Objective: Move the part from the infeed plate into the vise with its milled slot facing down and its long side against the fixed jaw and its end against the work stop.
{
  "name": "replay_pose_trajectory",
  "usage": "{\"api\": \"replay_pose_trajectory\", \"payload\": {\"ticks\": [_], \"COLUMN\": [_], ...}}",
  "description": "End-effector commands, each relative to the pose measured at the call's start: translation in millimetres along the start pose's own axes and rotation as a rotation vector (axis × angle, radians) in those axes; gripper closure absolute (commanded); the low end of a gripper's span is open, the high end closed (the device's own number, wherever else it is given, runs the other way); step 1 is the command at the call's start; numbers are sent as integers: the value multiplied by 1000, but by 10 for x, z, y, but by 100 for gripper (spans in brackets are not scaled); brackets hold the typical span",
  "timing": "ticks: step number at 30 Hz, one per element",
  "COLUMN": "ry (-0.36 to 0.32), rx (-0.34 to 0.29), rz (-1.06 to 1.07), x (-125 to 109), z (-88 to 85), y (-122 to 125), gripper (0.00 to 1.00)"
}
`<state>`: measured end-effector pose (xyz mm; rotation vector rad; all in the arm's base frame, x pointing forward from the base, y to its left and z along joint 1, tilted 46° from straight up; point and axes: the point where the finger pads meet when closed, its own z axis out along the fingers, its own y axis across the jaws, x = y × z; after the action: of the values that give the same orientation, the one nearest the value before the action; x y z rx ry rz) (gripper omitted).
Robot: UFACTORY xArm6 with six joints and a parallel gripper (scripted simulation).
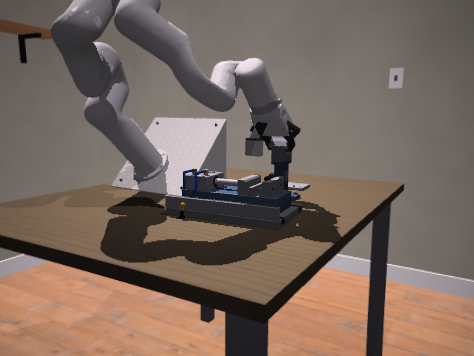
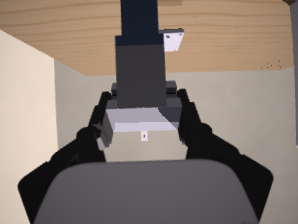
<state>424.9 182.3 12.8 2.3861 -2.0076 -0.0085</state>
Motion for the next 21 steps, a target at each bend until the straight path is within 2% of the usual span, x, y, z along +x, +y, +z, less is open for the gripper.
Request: {"api": "replay_pose_trajectory", "payload": {"ticks": [1, 19, 20, 21], "ry": [-1, -1, -1, -1], "rx": [3, 3, 3, 3], "rz": [-1, -1, -1, -1], "x": [-8, -7, -7, -7], "z": [-10, -9, -9, -9], "y": [-12, -12, -12, -12], "gripper": [100, 100, 11, 11]}}
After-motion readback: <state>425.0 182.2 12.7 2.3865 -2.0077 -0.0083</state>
